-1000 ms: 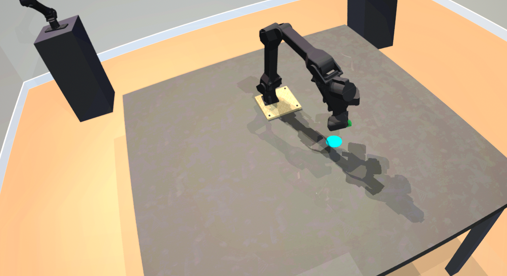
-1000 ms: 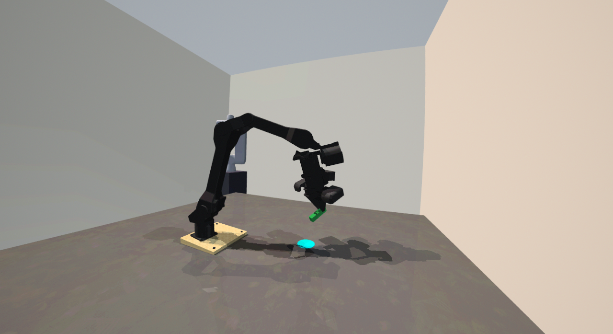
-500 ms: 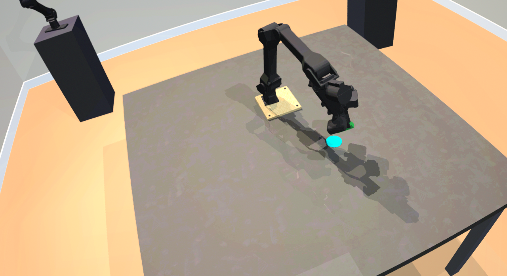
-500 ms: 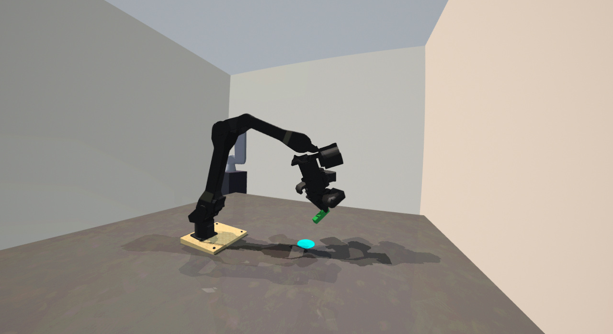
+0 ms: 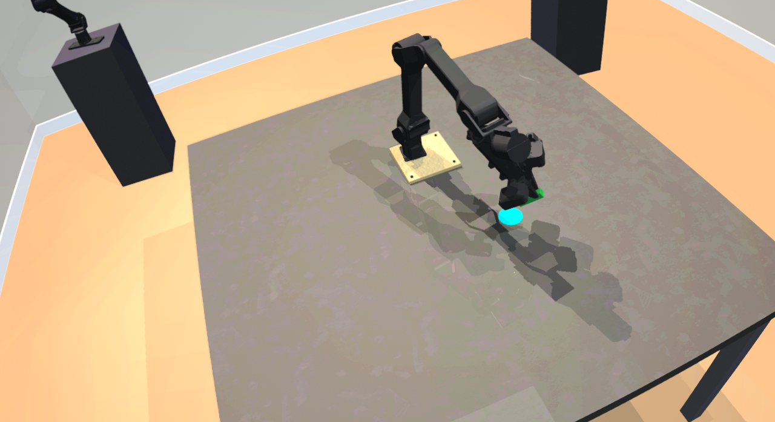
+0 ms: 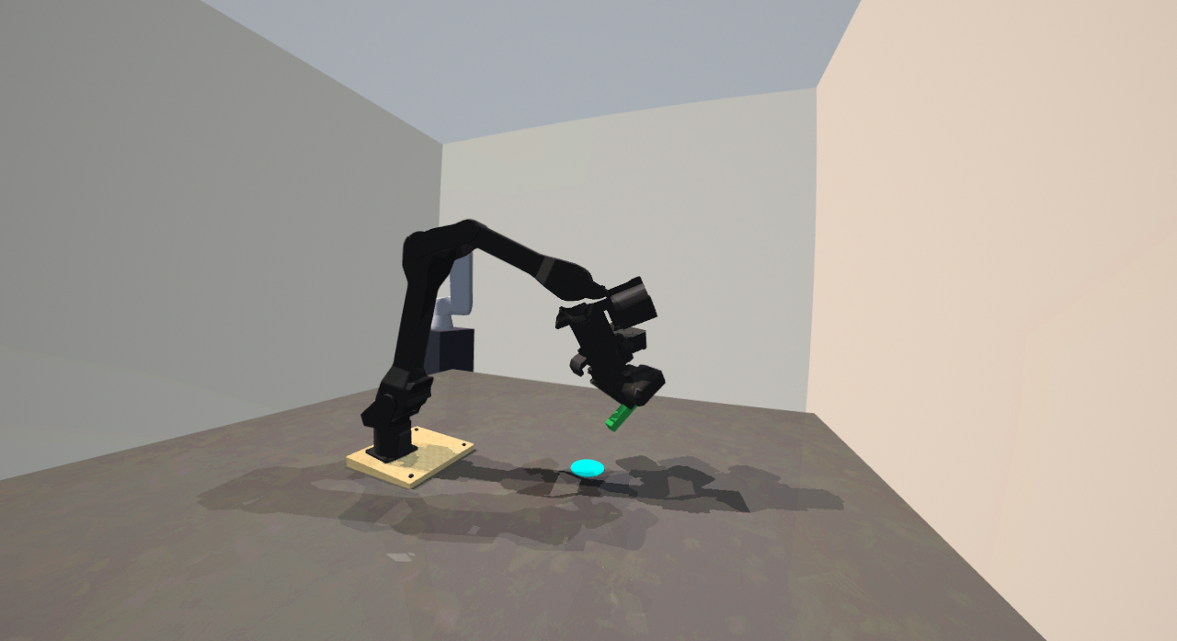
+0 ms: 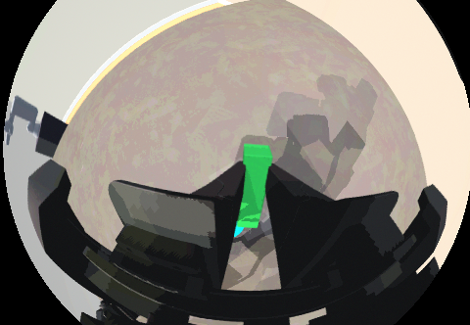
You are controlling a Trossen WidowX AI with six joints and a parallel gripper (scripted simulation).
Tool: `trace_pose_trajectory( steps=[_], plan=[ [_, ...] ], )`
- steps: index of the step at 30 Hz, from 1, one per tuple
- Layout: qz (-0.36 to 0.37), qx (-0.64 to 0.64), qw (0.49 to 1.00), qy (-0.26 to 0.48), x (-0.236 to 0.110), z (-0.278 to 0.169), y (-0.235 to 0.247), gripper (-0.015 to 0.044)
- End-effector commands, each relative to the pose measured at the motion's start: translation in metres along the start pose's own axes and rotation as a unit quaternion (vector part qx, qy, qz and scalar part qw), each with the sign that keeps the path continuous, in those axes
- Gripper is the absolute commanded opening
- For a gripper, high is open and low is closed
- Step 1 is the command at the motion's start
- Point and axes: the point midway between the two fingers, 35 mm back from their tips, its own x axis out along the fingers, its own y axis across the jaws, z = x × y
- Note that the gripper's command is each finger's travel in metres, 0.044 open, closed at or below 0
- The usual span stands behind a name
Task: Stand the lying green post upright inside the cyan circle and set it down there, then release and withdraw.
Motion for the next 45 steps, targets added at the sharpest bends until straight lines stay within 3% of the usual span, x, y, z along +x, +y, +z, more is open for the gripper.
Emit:
trace_pose_trajectory(
  steps=[1,45],
  plan=[
    [0.003,0.005,1.000,-0.011,0.001,-0.001,0.000,0.0023],
    [0.015,0.018,0.988,-0.155,-0.003,-0.001,-0.011,0.0023]
  ],
)
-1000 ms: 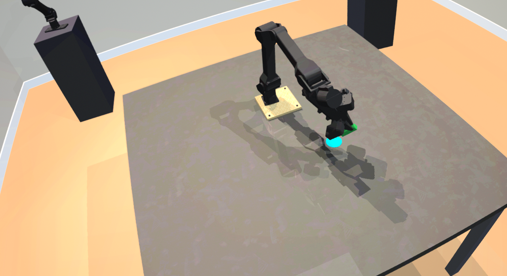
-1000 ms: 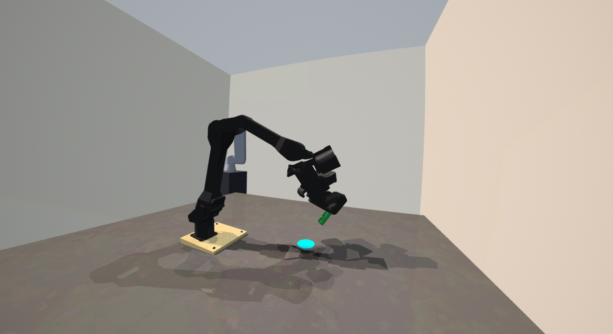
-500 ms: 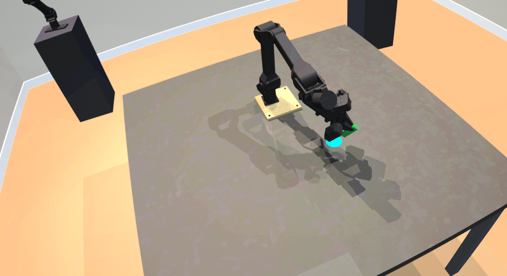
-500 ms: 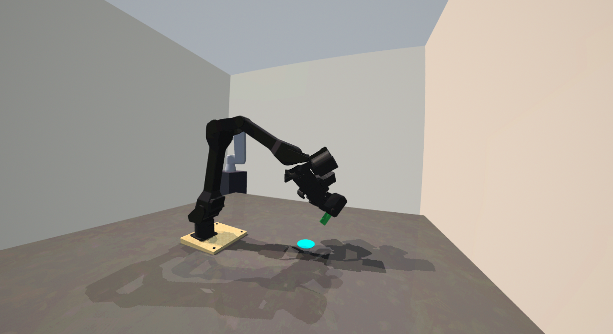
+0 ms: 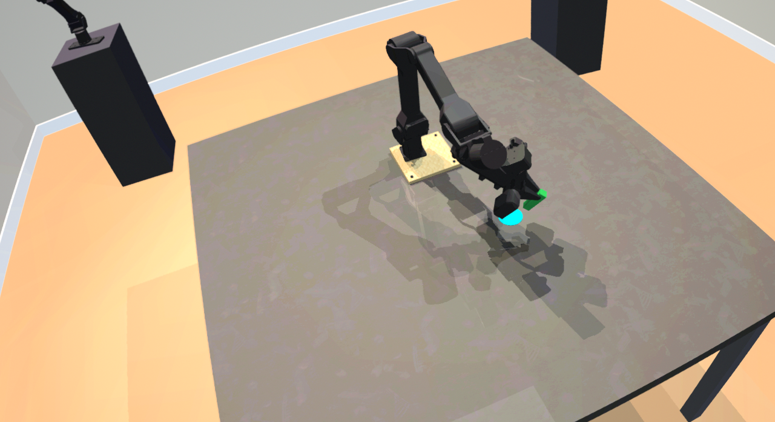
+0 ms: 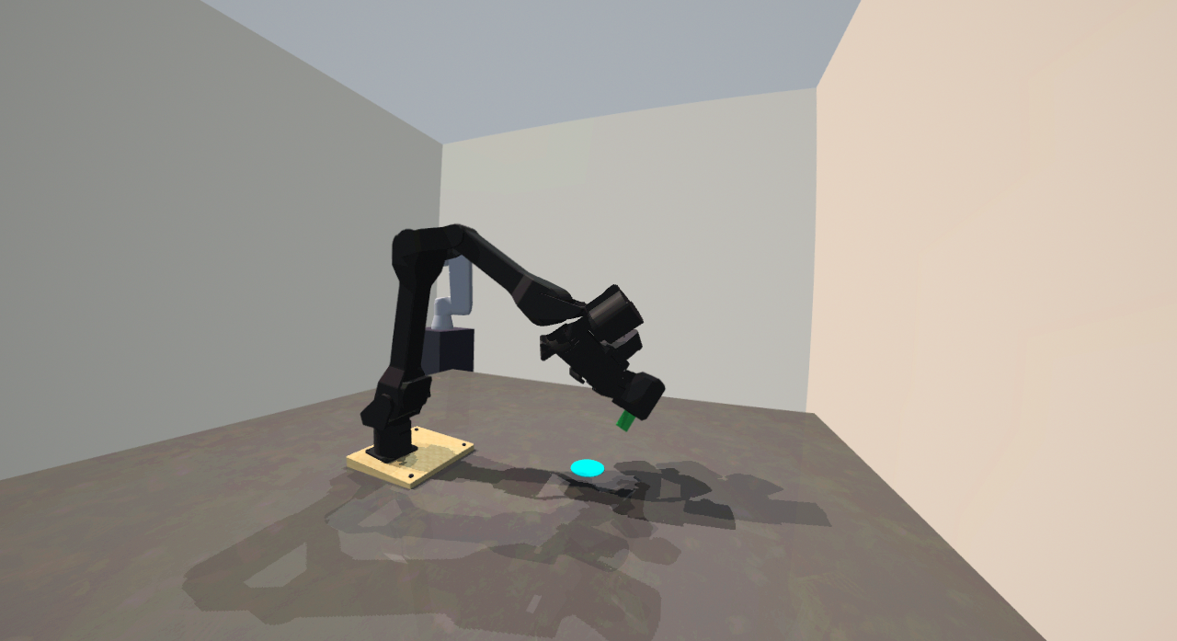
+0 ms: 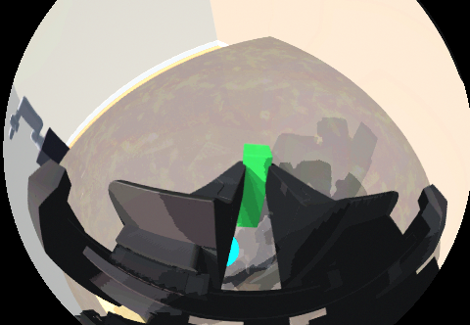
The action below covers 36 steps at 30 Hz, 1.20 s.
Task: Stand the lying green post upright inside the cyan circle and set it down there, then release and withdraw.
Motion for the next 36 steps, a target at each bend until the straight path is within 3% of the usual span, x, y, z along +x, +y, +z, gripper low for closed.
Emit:
trace_pose_trajectory(
  steps=[1,36],
  plan=[
    [0.004,0.003,1.000,-0.010,-0.001,-0.002,0.001,0.0023],
    [0.022,-0.010,0.993,-0.112,-0.016,-0.005,0.003,0.0023]
  ],
)
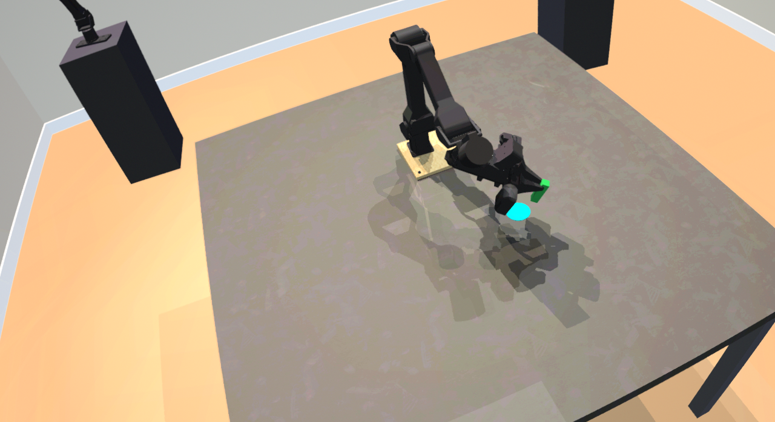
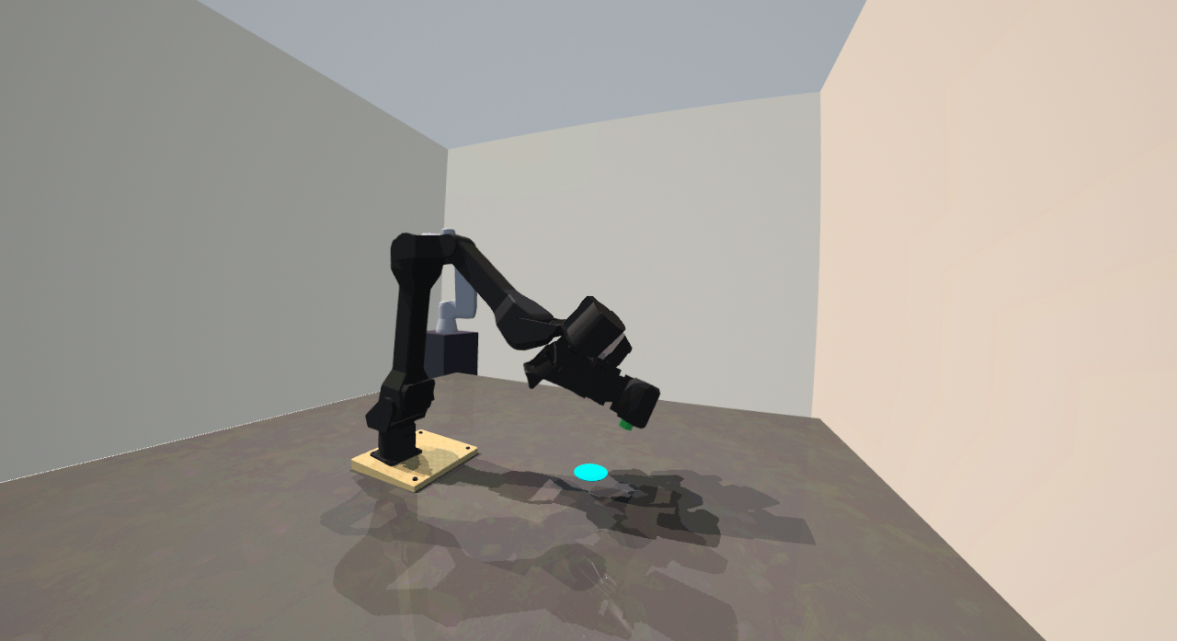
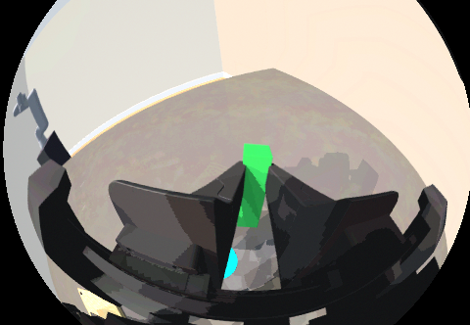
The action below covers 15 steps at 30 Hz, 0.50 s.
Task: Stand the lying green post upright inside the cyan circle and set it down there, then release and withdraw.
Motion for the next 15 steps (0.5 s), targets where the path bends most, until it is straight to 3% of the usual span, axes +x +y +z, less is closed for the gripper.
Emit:
trace_pose_trajectory(
  steps=[1,15],
  plan=[
    [0.004,0.001,1.000,-0.009,-0.0022,-0.0016,0.0025,0.0023],
    [0.014,-0.009,0.999,-0.045,-0.0109,-0.0028,0.0065,0.0023]
  ],
)
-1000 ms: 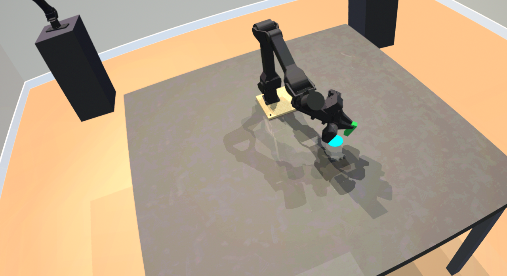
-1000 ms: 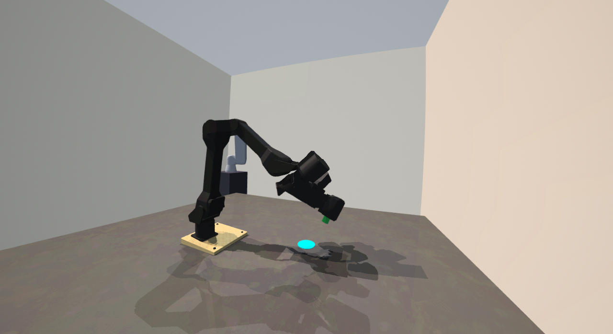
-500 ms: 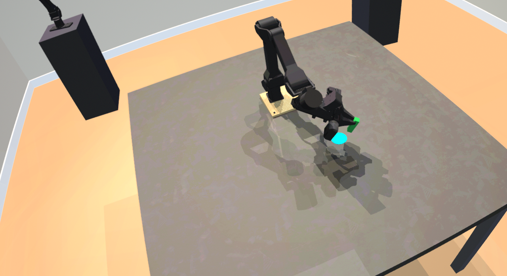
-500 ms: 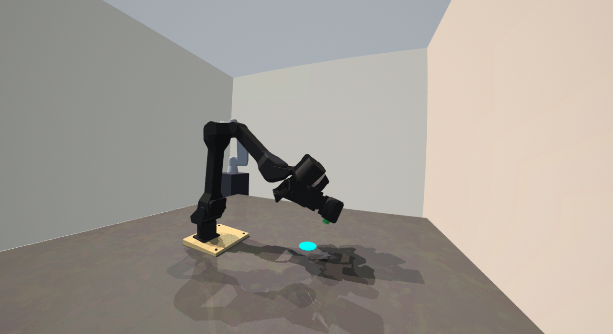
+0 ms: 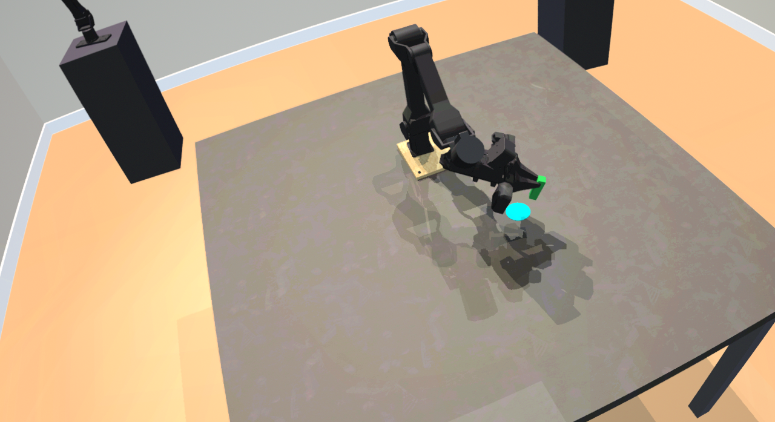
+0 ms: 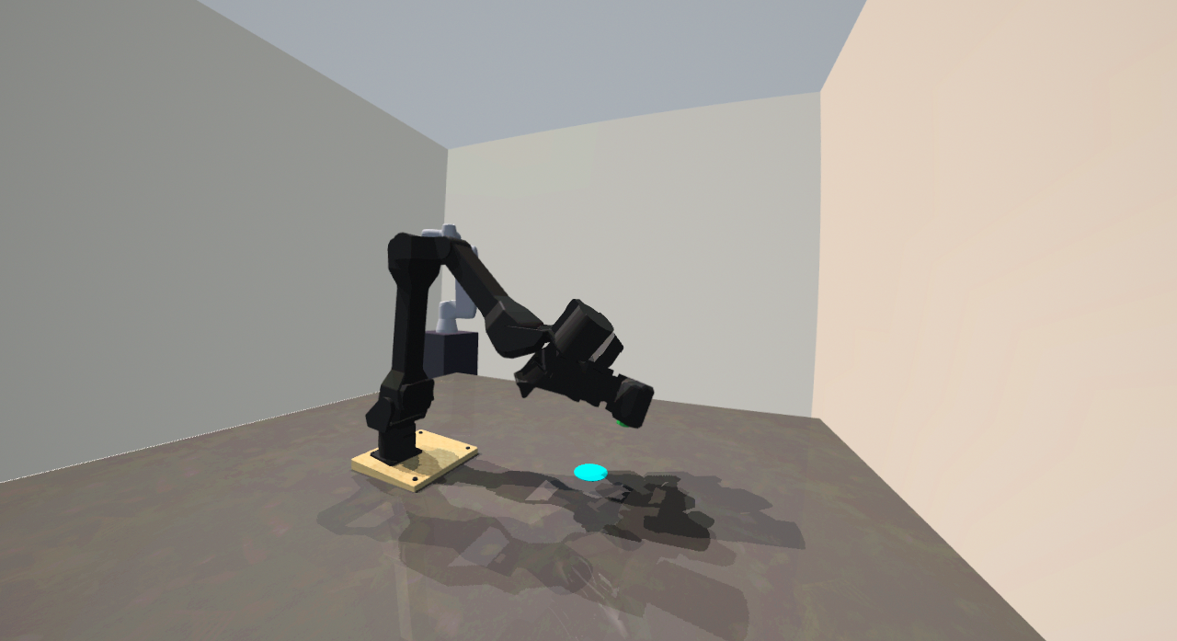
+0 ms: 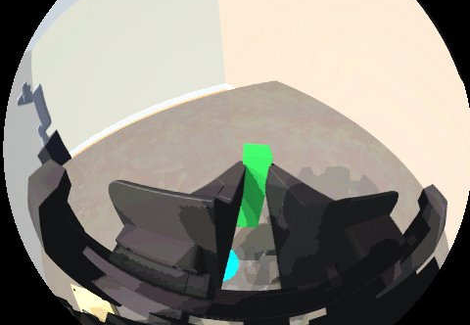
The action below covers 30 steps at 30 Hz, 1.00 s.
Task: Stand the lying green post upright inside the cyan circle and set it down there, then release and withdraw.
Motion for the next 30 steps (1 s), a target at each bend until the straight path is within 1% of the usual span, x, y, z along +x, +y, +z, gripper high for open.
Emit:
trace_pose_trajectory(
  steps=[1,30],
  plan=[
    [0.005,0.000,1.000,-0.008,-0.003,-0.002,0.003,0.0023],
    [0.030,-0.028,0.996,-0.074,-0.024,-0.005,0.018,0.0023]
  ],
)
